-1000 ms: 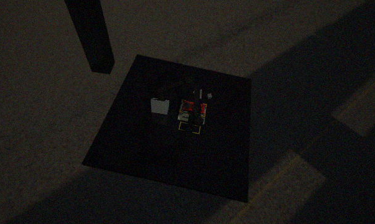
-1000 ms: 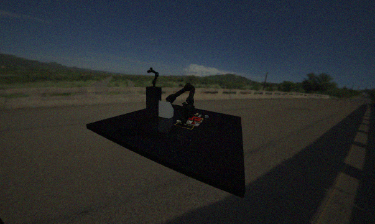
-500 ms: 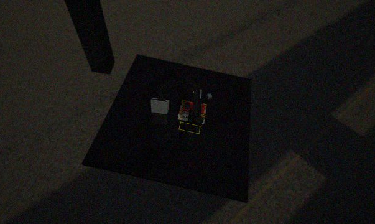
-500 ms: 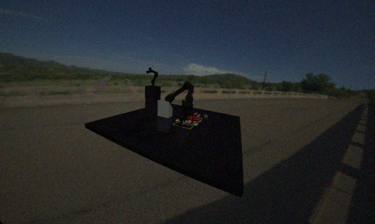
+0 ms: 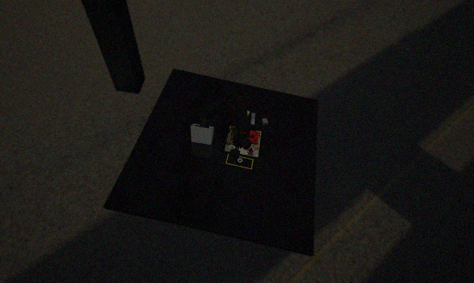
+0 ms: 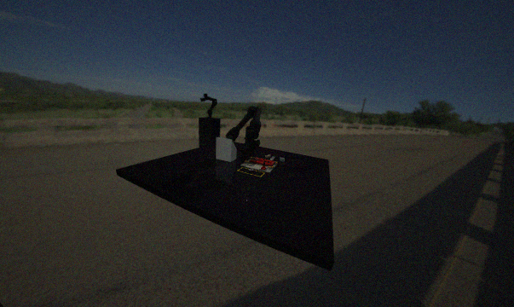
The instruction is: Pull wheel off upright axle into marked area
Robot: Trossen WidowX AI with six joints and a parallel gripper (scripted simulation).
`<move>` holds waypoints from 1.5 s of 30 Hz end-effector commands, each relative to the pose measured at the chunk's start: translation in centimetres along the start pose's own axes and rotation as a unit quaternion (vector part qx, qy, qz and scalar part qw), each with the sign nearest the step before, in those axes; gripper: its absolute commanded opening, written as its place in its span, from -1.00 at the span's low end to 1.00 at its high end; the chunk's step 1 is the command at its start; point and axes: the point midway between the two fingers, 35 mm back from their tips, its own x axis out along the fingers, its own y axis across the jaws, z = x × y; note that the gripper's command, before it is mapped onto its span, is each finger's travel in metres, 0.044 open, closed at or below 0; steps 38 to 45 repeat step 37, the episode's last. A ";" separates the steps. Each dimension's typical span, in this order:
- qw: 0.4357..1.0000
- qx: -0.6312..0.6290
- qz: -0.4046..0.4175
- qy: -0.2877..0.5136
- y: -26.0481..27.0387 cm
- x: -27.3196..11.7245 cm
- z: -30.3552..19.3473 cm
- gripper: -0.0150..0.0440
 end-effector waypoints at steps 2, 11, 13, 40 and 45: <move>1.000 0.001 0.003 0.005 1.7 -1.7 -3.7 1.00; 1.000 0.001 0.003 0.005 1.7 -1.7 -3.9 1.00; 1.000 0.001 0.003 0.005 1.7 -1.7 -3.9 1.00; 1.000 0.001 0.003 0.005 1.7 -1.7 -3.9 1.00; 1.000 0.001 0.003 0.005 1.7 -1.7 -3.9 1.00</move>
